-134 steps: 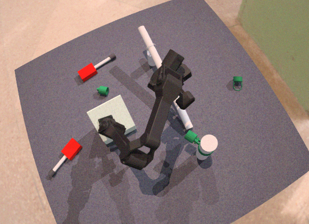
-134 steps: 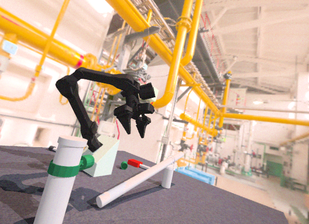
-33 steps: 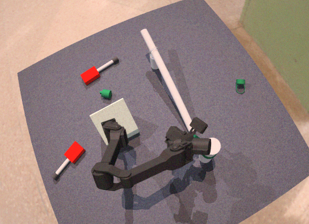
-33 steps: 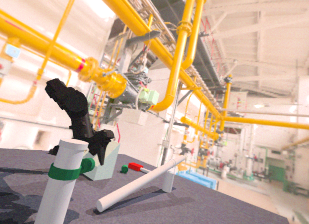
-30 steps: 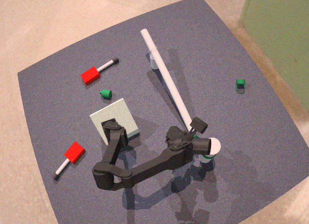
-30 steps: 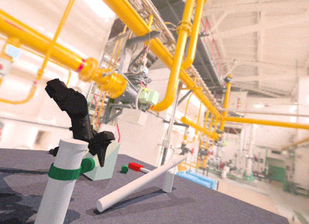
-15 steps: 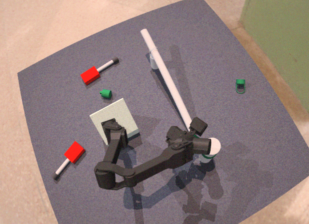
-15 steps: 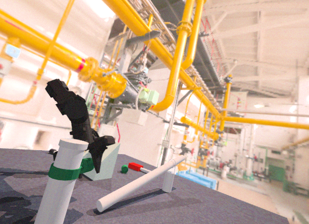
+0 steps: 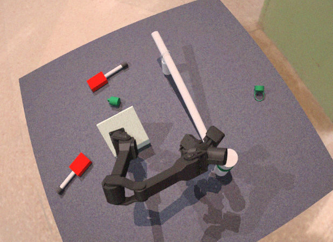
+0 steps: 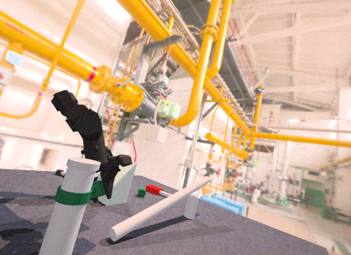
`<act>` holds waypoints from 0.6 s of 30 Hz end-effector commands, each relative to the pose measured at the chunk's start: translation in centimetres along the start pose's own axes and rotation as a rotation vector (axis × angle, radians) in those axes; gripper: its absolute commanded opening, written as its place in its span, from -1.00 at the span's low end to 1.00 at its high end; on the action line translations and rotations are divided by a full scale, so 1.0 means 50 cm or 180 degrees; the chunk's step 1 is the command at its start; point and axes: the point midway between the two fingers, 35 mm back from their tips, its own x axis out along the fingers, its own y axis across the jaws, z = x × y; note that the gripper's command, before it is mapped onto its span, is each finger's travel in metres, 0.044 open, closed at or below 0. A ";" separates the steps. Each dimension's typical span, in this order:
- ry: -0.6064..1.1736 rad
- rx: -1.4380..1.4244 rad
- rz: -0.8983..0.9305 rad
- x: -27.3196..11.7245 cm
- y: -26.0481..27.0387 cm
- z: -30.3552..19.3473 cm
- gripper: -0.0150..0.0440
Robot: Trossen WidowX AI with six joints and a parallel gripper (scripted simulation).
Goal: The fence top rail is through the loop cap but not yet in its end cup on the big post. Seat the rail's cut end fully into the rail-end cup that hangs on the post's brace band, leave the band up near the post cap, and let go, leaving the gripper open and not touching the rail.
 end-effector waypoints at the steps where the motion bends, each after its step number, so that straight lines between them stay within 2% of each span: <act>1: 0.0045 0.0076 -0.0006 0.004 -0.006 0.001 -0.49; 18: 0.0250 0.0438 -0.0007 0.016 -0.027 -0.001 -0.49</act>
